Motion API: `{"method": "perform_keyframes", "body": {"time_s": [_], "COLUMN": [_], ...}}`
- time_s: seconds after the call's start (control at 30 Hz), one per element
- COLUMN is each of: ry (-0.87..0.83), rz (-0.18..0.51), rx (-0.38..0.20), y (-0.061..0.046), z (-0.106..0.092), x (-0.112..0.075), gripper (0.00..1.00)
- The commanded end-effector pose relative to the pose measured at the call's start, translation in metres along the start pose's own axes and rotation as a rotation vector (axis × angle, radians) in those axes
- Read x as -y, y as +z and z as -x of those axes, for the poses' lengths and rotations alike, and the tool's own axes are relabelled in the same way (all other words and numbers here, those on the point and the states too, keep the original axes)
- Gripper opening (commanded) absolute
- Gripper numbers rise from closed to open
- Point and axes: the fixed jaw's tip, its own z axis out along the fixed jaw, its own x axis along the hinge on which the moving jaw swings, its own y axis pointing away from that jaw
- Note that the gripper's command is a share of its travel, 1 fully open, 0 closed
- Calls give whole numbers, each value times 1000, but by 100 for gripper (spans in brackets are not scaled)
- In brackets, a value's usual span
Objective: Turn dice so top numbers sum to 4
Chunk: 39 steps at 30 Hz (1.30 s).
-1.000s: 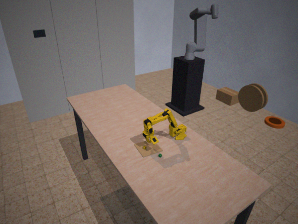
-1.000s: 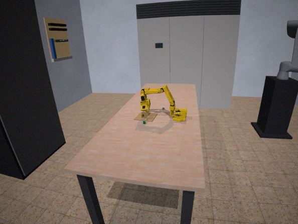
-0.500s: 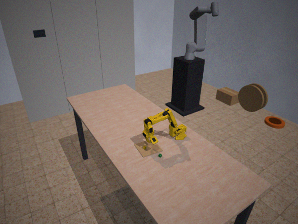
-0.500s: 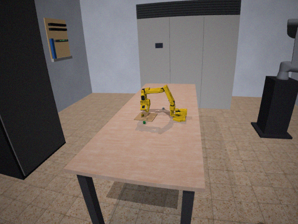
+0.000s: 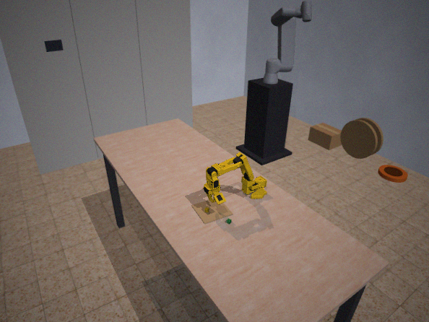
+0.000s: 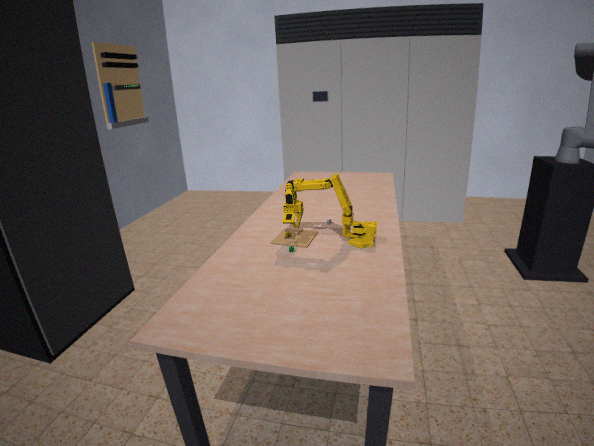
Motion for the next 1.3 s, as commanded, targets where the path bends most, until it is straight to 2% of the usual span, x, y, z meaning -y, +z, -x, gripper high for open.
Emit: {"method": "perform_keyframes", "body": {"time_s": [0.0, 0.3, 0.7, 1.27], "ry": [9, 9, 9, 9], "rz": [-65, -65, -65, -65], "rx": [3, 3, 3, 3], "y": [-11, -11, -11, -11], "z": [1, 1, 1, 1], "x": [5, 5, 5, 5], "gripper": [0, 7, 10, 24]}}
